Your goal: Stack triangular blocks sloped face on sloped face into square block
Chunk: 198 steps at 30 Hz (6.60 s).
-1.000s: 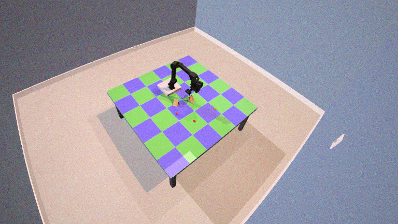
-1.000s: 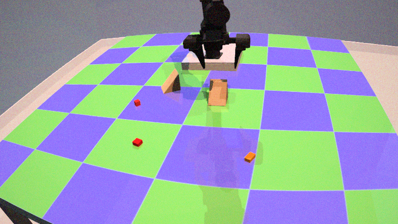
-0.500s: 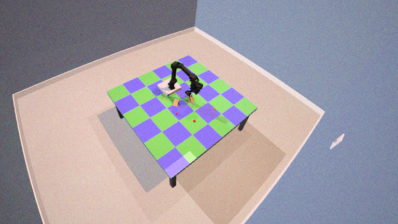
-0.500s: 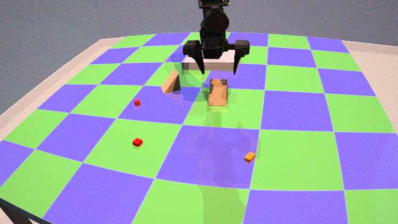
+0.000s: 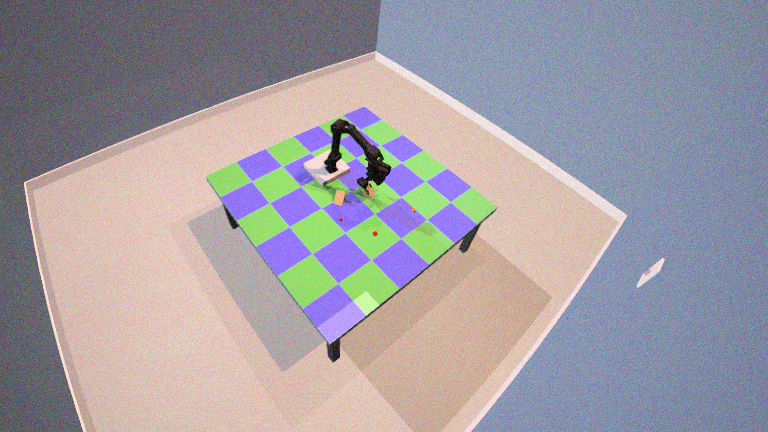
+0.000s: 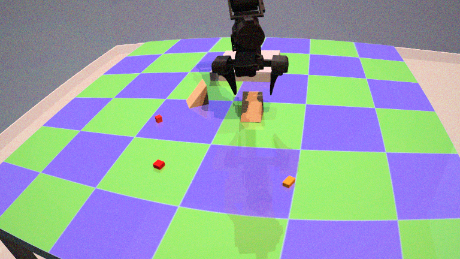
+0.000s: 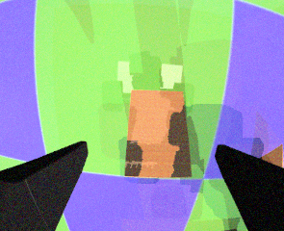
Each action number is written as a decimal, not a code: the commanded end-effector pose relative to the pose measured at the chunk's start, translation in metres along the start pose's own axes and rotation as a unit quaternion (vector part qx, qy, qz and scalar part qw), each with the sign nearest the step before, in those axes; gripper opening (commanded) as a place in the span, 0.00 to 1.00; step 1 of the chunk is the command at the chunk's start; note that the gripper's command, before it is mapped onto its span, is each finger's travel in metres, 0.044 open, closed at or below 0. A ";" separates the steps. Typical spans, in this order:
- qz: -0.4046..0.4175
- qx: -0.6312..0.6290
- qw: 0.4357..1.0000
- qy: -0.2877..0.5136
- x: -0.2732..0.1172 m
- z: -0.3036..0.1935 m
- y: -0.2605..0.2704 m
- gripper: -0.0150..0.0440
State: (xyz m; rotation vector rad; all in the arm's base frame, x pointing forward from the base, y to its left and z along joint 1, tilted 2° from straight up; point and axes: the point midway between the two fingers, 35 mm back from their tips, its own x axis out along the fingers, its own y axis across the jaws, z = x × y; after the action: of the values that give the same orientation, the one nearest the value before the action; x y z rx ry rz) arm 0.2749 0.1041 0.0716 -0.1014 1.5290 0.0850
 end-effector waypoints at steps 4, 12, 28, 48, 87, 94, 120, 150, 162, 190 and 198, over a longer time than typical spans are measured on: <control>-0.003 0.000 1.000 0.003 0.014 -0.002 -0.002 1.00; -0.003 0.001 1.000 0.003 0.027 -0.004 -0.004 1.00; -0.003 -0.001 1.000 0.003 0.052 -0.008 -0.006 1.00; -0.003 -0.001 1.000 0.003 0.059 -0.010 -0.007 0.58; -0.002 -0.189 0.982 0.007 0.031 -0.011 -0.007 0.25; -0.002 -0.278 0.961 0.007 0.031 -0.010 -0.007 0.25; -0.001 -0.579 0.816 0.008 0.031 -0.010 -0.007 0.25; -0.001 -0.769 0.639 0.008 0.031 -0.010 -0.007 0.25; -0.001 -0.769 0.639 0.008 0.031 -0.010 -0.007 0.25; -0.001 -0.769 0.639 0.008 0.031 -0.010 -0.007 0.25; -0.001 -0.769 0.639 0.008 0.031 -0.010 -0.007 0.25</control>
State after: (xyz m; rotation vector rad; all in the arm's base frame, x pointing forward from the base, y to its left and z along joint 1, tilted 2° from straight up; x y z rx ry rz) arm 0.2669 0.0956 0.0398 -1.4573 1.0485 1.3948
